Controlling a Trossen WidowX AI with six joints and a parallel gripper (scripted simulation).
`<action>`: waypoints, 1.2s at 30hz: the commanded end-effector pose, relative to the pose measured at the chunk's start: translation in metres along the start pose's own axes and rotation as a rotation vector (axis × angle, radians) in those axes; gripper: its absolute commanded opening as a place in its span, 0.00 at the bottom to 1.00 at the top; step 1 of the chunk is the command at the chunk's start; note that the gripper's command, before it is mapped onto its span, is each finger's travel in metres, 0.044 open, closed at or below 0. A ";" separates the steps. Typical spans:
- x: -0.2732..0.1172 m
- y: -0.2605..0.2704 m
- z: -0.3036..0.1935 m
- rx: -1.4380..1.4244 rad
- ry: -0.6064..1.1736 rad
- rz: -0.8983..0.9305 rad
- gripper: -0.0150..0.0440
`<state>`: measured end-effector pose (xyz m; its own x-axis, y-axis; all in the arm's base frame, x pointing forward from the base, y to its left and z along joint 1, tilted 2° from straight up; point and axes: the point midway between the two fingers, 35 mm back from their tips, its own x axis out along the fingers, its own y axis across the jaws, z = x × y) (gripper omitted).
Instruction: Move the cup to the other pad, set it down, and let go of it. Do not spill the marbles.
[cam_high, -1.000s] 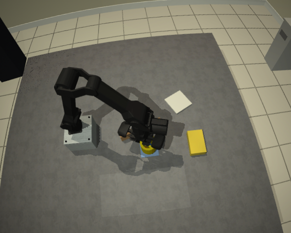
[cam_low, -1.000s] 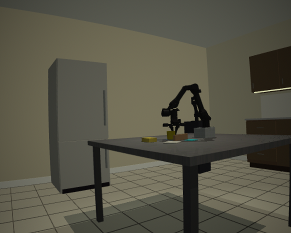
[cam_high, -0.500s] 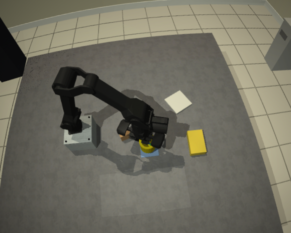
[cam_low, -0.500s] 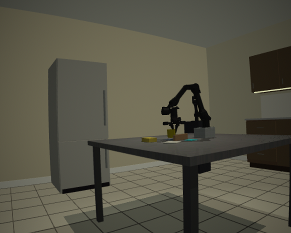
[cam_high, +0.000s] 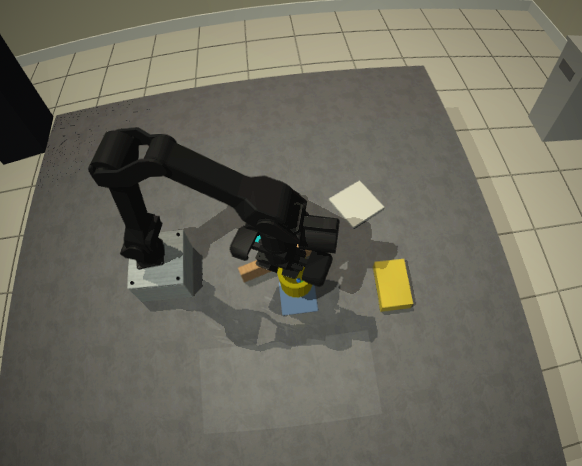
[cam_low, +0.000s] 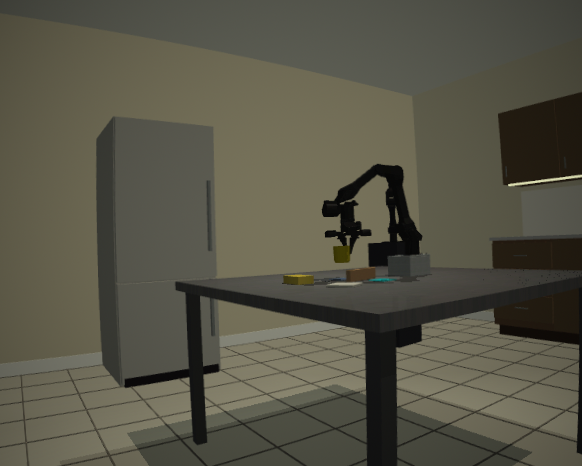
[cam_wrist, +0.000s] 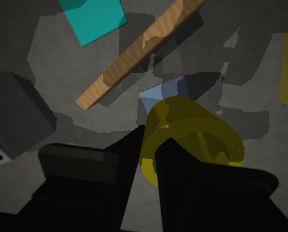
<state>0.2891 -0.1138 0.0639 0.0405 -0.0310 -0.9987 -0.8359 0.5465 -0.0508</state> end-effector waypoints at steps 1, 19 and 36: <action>0.000 0.000 0.000 0.000 0.000 0.000 0.25; 0.000 0.003 0.003 0.000 0.000 0.000 0.25; -0.001 0.029 0.032 0.003 0.001 0.000 0.25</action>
<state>0.2847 -0.0791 0.0636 0.0390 -0.0256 -0.9989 -0.8354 0.5476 -0.0467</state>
